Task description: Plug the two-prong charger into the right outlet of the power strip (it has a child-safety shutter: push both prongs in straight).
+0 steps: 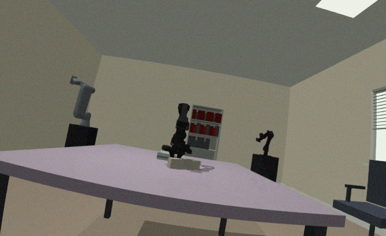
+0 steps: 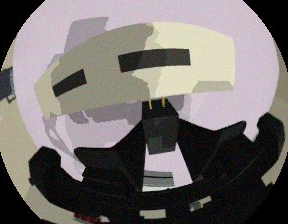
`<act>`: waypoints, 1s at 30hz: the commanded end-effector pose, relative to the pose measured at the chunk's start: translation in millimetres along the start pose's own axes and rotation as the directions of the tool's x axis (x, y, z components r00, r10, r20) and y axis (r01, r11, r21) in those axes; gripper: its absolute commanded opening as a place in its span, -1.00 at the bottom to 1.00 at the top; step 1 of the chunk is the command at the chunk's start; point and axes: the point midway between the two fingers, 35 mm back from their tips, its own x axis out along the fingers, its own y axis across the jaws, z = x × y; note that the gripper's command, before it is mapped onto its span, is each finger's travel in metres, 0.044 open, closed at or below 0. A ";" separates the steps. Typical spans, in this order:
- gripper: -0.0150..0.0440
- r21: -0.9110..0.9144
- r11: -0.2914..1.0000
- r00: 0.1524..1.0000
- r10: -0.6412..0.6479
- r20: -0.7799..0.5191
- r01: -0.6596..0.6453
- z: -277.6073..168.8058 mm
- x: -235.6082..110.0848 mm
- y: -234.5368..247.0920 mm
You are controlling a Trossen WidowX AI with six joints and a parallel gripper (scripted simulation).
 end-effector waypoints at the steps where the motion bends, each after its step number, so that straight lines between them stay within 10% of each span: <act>1: -0.49 0.004 1.000 1.000 0.004 0.004 -0.004 1.4 -0.7 0.6; 30: -0.49 0.004 1.000 1.000 0.004 0.004 -0.004 4.5 -1.1 0.4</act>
